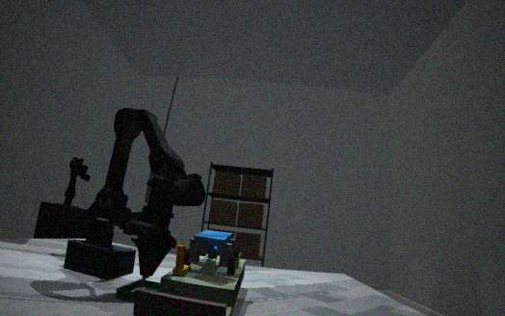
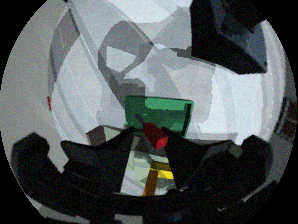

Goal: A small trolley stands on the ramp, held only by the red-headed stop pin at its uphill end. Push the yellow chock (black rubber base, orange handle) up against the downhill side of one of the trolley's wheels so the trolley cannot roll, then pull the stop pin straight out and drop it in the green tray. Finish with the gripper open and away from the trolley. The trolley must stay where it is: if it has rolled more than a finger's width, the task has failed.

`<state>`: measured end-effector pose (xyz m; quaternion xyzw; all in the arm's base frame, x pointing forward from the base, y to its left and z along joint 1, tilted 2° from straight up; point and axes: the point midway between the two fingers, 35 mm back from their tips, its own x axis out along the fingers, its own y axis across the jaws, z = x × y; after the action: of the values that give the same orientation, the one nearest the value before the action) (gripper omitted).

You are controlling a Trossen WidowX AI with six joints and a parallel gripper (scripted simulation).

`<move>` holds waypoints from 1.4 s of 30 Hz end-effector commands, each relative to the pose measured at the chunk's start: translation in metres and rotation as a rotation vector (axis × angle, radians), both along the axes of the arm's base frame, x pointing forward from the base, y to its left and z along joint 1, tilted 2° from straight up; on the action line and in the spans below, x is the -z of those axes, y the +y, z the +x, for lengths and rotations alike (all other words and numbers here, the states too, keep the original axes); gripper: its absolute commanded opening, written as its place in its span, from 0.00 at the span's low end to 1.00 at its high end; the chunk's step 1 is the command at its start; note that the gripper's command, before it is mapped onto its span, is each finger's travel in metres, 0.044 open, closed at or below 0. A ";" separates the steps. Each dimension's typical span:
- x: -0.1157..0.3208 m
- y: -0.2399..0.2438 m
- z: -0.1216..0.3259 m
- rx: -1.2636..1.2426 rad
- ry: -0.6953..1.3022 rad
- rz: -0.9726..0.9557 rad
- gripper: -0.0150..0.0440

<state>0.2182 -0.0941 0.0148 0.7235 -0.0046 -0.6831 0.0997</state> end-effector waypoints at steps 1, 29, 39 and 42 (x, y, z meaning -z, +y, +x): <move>0.002 0.002 -0.001 0.005 0.002 -0.002 0.58; 0.010 0.016 -0.001 0.005 0.002 -0.001 0.58; 0.014 0.020 -0.002 0.005 0.002 -0.001 0.58; 0.015 0.021 -0.002 0.005 0.002 -0.001 0.58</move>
<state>0.2176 -0.0739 0.0022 0.7239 -0.0040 -0.6828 0.0991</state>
